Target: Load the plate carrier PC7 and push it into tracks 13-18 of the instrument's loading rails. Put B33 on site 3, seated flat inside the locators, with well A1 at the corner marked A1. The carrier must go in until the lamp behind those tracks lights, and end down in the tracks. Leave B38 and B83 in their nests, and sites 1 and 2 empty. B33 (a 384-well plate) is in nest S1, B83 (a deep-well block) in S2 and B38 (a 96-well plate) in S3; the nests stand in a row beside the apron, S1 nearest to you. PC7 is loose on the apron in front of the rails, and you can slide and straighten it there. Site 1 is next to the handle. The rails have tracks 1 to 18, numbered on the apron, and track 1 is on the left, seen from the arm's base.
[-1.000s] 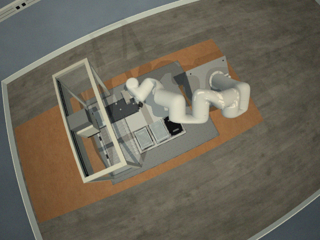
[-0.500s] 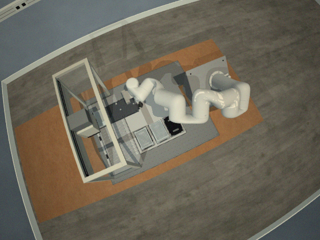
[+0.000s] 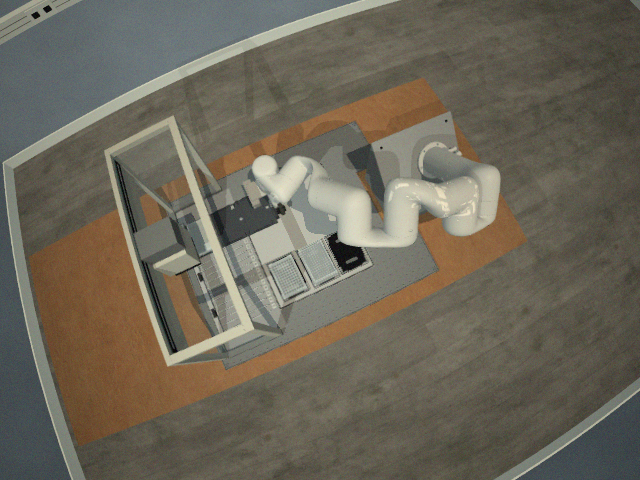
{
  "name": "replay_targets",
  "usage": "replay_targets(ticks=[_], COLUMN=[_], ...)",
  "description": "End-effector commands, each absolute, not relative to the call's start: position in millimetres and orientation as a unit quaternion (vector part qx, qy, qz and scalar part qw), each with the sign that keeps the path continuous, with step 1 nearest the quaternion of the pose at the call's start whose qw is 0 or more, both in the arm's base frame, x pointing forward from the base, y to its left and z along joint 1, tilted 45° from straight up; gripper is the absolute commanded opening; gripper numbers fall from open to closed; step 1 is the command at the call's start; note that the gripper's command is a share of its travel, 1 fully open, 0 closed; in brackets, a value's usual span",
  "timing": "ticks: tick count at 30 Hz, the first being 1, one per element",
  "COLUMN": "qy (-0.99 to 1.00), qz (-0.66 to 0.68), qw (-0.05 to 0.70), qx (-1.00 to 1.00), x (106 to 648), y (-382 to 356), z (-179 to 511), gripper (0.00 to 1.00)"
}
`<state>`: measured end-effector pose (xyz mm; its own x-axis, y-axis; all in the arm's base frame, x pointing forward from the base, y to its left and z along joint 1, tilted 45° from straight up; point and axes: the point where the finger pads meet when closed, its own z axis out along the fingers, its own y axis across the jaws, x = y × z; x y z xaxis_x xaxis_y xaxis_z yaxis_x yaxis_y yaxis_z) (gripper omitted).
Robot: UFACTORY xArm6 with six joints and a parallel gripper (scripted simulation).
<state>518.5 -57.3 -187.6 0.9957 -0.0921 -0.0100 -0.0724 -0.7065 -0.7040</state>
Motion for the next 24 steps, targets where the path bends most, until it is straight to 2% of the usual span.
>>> replay_targets(ticks=[1,24], qy=[0.045,0.045], qz=[-0.015,-0.015], qw=[0.380,0.380], qx=[-0.924,-0.924], x=[519.9,512.5], y=[-59.0,-60.6], z=[-186.4,-184.0], gripper=[0.82,0.82])
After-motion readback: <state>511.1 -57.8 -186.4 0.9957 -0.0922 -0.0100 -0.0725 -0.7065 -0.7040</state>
